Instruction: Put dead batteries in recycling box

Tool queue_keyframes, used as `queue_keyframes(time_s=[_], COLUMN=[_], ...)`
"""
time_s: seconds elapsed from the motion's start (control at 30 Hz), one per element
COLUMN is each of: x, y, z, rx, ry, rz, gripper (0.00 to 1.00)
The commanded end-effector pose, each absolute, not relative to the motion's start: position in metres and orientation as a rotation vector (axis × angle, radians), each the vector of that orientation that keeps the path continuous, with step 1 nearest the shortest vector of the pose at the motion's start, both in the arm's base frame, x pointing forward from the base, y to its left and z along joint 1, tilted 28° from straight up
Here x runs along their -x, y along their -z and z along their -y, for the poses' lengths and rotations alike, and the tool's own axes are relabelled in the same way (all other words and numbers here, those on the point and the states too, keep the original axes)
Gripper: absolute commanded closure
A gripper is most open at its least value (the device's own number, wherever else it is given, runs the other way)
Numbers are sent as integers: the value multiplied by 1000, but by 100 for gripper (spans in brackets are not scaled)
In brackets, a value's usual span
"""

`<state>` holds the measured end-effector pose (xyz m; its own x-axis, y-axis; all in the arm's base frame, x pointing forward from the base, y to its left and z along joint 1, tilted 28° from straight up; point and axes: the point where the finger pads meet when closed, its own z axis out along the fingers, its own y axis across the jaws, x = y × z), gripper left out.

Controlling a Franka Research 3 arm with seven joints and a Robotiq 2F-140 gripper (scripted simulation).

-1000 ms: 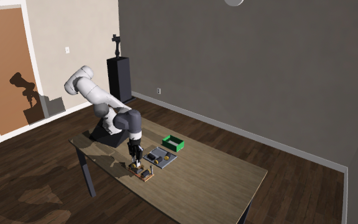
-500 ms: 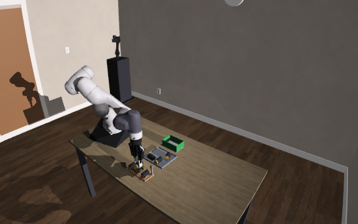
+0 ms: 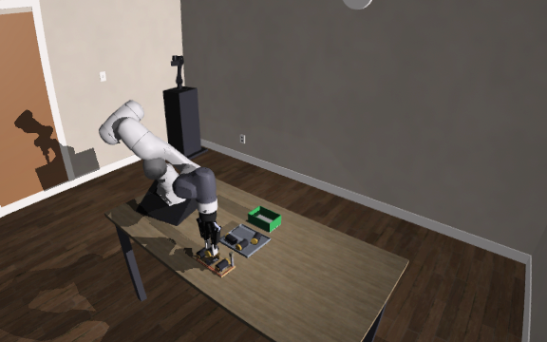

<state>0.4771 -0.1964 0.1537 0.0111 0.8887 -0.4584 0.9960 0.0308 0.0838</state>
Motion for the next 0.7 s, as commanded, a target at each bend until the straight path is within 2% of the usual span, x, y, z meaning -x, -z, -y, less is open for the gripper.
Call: queue_keyframes(time_s=[0.0,0.67], x=[-479,-479], y=[-154,-154], z=[195,195], rx=[-1904,-1968], ry=[373,352], rz=[-1937,-1862], gripper=[84,84])
